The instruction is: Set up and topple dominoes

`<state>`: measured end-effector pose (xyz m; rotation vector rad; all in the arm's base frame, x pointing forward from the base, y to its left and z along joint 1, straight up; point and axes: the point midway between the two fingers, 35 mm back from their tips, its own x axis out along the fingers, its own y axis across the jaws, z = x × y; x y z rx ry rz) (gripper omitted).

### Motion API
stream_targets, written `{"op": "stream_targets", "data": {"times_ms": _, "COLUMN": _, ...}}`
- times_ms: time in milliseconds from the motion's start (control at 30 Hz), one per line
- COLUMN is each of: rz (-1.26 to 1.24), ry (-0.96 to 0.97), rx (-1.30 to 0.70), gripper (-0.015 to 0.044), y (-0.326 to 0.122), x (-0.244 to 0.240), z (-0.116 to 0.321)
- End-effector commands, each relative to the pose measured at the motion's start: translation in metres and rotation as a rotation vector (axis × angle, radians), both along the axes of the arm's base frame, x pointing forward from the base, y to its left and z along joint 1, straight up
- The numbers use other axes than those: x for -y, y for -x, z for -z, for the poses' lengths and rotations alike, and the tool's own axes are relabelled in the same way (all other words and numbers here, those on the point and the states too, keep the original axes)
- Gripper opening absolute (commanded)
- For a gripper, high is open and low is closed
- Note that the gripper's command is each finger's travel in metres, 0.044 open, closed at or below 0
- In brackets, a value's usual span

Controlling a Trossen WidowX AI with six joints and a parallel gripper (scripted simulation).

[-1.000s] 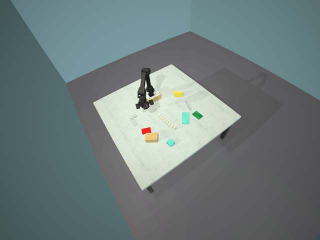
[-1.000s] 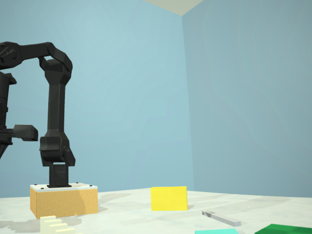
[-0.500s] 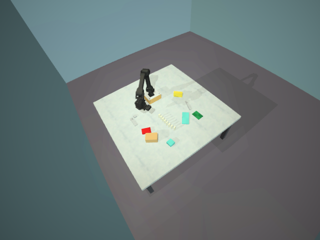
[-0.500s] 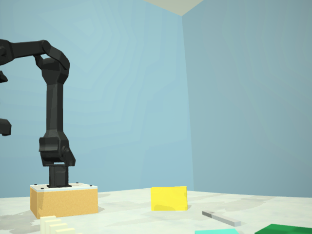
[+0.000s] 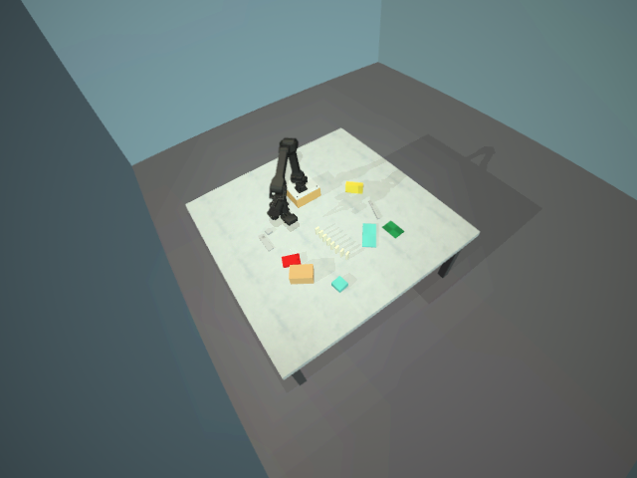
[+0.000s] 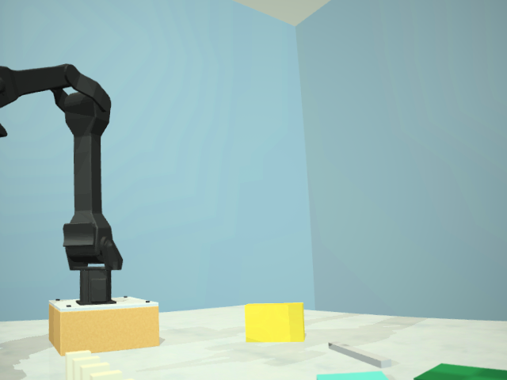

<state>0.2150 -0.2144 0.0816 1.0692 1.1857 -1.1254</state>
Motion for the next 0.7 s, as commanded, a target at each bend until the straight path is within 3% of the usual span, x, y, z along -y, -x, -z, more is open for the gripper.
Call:
{"op": "stream_targets", "data": {"times_ms": 0, "rz": -0.034, "ry": 0.059, "rx": -0.015, "gripper": 0.0028, "y": -0.006, "x": 0.005, "z": 0.015}}
{"op": "stream_targets", "data": {"times_ms": 667, "rz": -0.182, "ry": 0.463, "rx": -0.010, "gripper": 0.0028, "y": -0.045, "x": 0.027, "z": 0.065}}
